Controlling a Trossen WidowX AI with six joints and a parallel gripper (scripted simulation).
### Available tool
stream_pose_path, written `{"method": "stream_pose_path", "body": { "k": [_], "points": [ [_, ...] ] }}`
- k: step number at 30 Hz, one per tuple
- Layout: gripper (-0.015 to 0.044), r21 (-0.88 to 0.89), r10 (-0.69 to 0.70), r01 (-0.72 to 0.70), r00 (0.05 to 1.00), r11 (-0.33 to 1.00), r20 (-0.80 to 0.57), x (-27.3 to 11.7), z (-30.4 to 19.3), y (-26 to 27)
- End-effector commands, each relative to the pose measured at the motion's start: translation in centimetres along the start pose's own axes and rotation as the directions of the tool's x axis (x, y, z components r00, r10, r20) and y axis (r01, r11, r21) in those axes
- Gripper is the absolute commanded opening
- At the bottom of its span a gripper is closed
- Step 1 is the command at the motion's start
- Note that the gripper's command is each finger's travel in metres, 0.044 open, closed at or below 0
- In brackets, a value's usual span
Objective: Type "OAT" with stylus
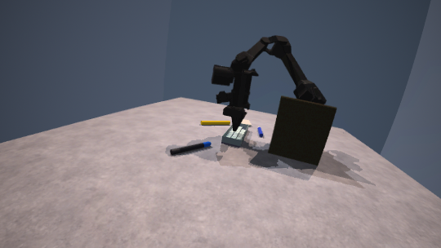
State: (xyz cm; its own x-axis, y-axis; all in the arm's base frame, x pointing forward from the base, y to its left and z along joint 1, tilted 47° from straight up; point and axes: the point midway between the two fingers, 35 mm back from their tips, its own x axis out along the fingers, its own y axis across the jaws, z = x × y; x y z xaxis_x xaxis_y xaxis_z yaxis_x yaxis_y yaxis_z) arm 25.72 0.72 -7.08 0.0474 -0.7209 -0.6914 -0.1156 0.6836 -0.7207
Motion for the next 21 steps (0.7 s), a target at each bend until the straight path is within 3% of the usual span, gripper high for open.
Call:
{"method": "stream_pose_path", "body": {
  "k": [1, 5, 16, 21],
  "points": [
    [0.0, -0.001, -0.004, 0.004, 1.0, 1.0, 0.0, 0.0, 0.2, -1.9],
    [0.0, -0.001, -0.009, 0.009, 1.0, 1.0, -0.001, 0.0, 0.0, -6.5],
    [0.0, -0.001, -0.009, 0.009, 1.0, 1.0, -0.001, 0.0, 0.0, -7.0],
    [0.0, -0.001, -0.011, 0.011, 1.0, 1.0, -0.001, -0.1, 0.0, -13.1]
  ]
}}
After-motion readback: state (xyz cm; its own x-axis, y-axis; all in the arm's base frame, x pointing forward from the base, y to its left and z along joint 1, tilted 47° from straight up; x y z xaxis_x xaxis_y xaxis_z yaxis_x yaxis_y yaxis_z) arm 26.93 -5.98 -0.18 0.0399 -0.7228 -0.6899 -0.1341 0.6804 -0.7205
